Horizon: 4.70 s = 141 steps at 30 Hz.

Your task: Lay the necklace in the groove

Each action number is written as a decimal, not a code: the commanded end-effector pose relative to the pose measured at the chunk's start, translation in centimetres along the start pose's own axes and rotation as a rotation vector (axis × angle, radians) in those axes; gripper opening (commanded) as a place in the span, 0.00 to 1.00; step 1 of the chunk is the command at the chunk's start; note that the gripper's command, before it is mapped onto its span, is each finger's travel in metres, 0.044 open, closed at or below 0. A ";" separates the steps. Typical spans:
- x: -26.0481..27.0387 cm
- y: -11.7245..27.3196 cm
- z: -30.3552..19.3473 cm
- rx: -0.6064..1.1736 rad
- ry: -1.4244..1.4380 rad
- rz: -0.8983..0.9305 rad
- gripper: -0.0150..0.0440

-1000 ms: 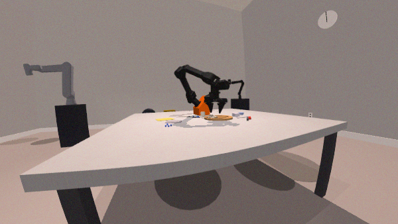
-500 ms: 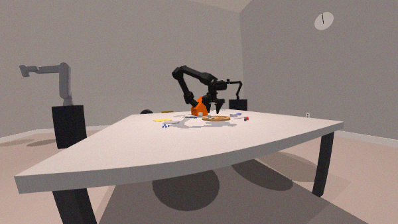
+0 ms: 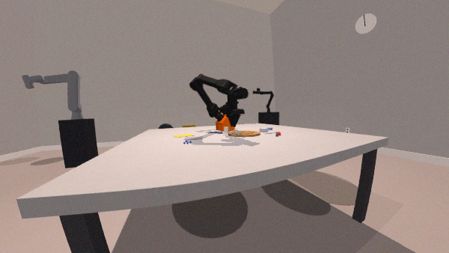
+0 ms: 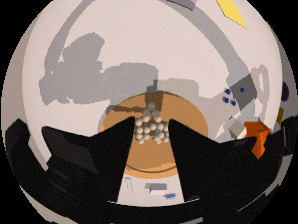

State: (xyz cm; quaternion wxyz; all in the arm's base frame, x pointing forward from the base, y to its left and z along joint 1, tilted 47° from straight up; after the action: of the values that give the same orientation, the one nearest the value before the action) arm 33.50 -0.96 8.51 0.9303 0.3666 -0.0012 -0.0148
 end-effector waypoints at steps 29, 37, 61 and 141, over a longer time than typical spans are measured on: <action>0.0 -3.9 0.4 -0.005 -0.016 -0.005 0.46; 0.2 -3.6 0.4 -0.001 -0.021 -0.001 0.40; 0.2 -3.6 0.4 -0.001 -0.021 -0.001 0.25; -1.7 -4.0 -1.7 -0.005 -0.015 -0.006 0.25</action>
State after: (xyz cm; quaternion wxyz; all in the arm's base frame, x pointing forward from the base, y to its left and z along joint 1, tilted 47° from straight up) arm 31.95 -2.23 4.82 0.9302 0.3665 -0.0104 -0.0134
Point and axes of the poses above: the point midway between the two fingers, 35 mm back from their tips, its own y axis back along the fingers, its own x axis across the jaws, z = x × y, the point moved 7 cm from there along y, back along the fingers, and after that the axes turned 4 degrees about y, right-handed, at the moved point
